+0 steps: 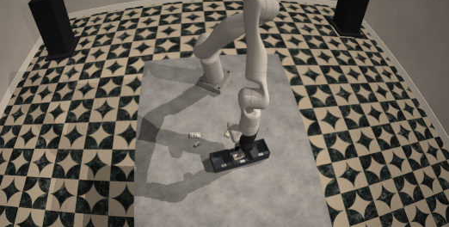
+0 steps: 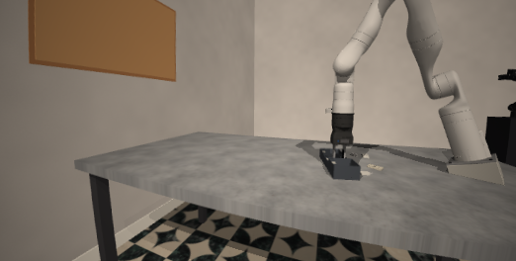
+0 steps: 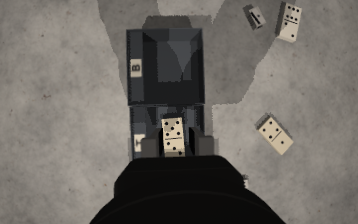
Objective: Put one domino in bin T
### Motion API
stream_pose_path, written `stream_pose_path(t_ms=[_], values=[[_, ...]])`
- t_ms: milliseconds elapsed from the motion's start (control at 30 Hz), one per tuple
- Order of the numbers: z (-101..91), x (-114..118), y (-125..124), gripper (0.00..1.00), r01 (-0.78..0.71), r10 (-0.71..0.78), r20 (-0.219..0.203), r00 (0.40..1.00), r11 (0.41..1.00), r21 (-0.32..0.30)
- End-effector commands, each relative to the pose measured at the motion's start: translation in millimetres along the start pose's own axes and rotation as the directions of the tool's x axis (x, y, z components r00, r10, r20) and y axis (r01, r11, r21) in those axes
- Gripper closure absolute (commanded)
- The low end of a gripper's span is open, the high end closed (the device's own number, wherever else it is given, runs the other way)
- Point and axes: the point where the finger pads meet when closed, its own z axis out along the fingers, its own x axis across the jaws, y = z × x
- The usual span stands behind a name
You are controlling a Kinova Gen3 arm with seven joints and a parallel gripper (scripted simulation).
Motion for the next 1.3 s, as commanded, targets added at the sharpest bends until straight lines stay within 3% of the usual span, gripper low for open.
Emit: stream_pose_path(t_ms=[0, 333, 467, 967, 1000, 1267], values=[[-3.5, -1, 3, 0.35, 0.004, -0.004, 0.005, 1.000, 1.000, -0.004], [-16.2, -1, 3, 0.35, 0.004, -0.004, 0.005, 1.000, 1.000, -0.004], [-36.1, -1, 3, 0.35, 0.004, -0.004, 0.005, 1.000, 1.000, -0.004], [-37.6, -1, 4, 0.35, 0.004, -0.004, 0.005, 1.000, 1.000, -0.004], [-41.6, -1, 4, 0.00, 0.004, -0.004, 0.005, 1.000, 1.000, -0.004], [-65.5, -1, 4, 0.00, 0.004, -0.004, 0.005, 1.000, 1.000, -0.004]])
